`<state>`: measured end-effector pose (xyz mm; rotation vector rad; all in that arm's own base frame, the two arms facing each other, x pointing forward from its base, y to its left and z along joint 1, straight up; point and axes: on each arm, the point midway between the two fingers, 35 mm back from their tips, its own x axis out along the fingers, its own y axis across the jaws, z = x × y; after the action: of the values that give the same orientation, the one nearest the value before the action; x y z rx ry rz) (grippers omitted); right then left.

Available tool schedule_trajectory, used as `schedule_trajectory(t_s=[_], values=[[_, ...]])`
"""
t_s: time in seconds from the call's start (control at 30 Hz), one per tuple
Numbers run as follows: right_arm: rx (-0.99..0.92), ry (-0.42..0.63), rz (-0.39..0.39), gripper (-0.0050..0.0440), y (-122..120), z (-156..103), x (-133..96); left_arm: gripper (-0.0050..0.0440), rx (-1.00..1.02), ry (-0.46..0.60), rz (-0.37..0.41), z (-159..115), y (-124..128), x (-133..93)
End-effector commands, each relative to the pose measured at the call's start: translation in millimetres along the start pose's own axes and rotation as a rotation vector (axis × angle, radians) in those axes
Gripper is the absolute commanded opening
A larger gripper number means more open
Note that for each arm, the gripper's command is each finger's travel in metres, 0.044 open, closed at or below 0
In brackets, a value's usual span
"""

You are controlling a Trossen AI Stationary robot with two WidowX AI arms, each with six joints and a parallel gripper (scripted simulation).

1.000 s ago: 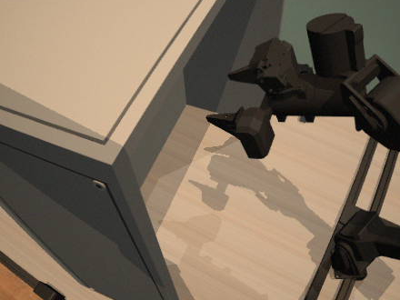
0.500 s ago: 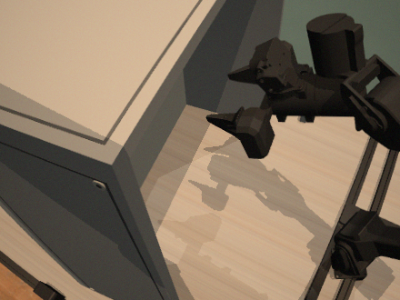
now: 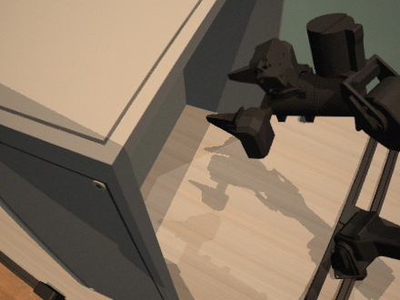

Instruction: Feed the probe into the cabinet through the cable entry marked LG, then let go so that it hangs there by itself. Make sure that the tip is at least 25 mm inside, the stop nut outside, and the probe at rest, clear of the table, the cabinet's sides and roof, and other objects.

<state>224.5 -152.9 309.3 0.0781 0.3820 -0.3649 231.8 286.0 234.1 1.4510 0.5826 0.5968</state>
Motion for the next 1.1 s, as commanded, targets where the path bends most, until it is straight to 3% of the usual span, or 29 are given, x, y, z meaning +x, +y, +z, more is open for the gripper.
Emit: schedule_trajectory(t_s=[0.0, 0.2, 0.43, 0.93, 1.07], values=[[-0.007, -0.004, 0.001, 0.0440, 0.4, 1.4, -0.8, 0.0000, -0.005, 0.017, -0.002, 4.8, -4.2, -11.9], [-0.007, -0.004, 0.001, 0.0440, 0.4, 1.4, -0.8, 0.0000, -0.010, 0.045, -0.001, 10.7, -10.9, -29.7], [-0.007, -0.004, 0.001, 0.0440, 0.4, 1.4, -0.8, 0.0000, -0.002, -0.020, 0.010, 36.1, -14.8, -40.6], [-0.007, -0.004, 0.001, 0.0440, 0.4, 1.4, -0.8, 0.0000, 0.031, -0.265, 0.004, 109.5, -42.7, -80.5], [-0.007, -0.004, 0.001, 0.0440, 0.4, 1.4, -0.8, 0.0000, 0.036, -0.290, 0.001, 115.6, -46.2, -84.7]])
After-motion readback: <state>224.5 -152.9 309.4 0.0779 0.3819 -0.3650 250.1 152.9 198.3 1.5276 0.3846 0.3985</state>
